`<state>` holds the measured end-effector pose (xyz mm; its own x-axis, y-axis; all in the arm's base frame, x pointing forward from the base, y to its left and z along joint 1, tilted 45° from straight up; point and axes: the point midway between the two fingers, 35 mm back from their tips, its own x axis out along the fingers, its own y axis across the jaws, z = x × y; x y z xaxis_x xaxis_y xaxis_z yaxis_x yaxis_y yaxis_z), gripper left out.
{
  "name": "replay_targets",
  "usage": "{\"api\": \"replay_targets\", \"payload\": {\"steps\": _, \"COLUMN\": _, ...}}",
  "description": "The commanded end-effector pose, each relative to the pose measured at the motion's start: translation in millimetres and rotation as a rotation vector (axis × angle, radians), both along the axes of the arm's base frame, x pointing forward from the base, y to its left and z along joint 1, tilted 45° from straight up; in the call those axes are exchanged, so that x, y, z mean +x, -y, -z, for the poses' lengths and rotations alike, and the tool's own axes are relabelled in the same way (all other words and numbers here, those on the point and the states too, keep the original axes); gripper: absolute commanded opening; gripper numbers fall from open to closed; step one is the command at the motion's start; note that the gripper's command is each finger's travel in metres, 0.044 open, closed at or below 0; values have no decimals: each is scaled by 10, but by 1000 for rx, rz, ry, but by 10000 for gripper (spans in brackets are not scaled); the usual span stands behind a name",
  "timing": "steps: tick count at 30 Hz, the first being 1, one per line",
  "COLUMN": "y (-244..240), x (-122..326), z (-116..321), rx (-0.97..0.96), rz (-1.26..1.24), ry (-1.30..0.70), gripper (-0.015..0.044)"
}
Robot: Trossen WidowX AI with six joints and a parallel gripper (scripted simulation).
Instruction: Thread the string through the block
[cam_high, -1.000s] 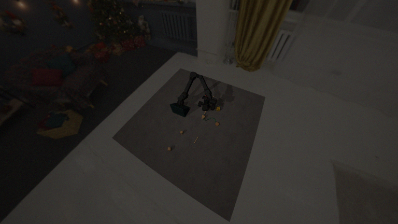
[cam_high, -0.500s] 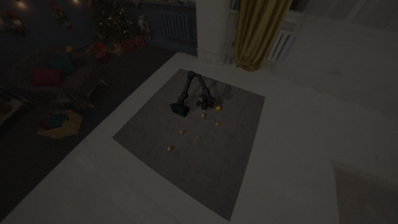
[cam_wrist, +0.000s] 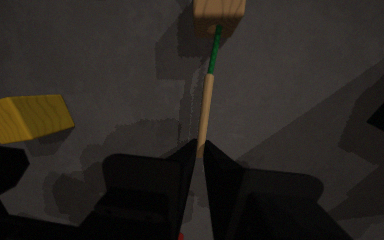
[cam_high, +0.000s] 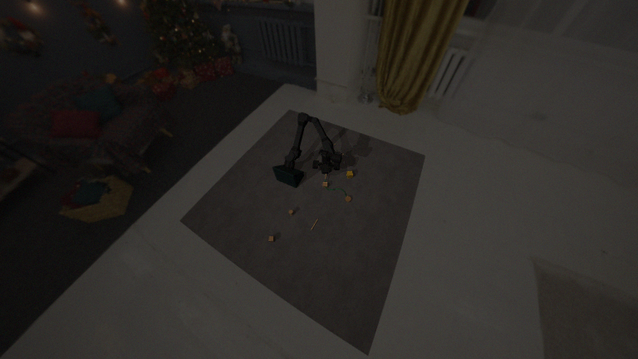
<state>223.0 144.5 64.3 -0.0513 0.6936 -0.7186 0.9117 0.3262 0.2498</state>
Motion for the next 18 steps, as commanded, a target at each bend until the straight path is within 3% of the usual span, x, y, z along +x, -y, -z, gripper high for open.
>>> {"api": "replay_targets", "payload": {"steps": 1, "y": -18, "x": -33, "z": -13, "rx": 3, "rz": -9, "ry": 1, "gripper": 0}}
{"api": "replay_targets", "payload": {"steps": 10, "y": -182, "x": -63, "z": -13, "rx": -2, "rz": -8, "ry": -10, "gripper": 0}}
{"api": "replay_targets", "payload": {"steps": 18, "y": -82, "x": -26, "z": -89, "rx": 0, "rz": -13, "ry": -4, "gripper": 210}}
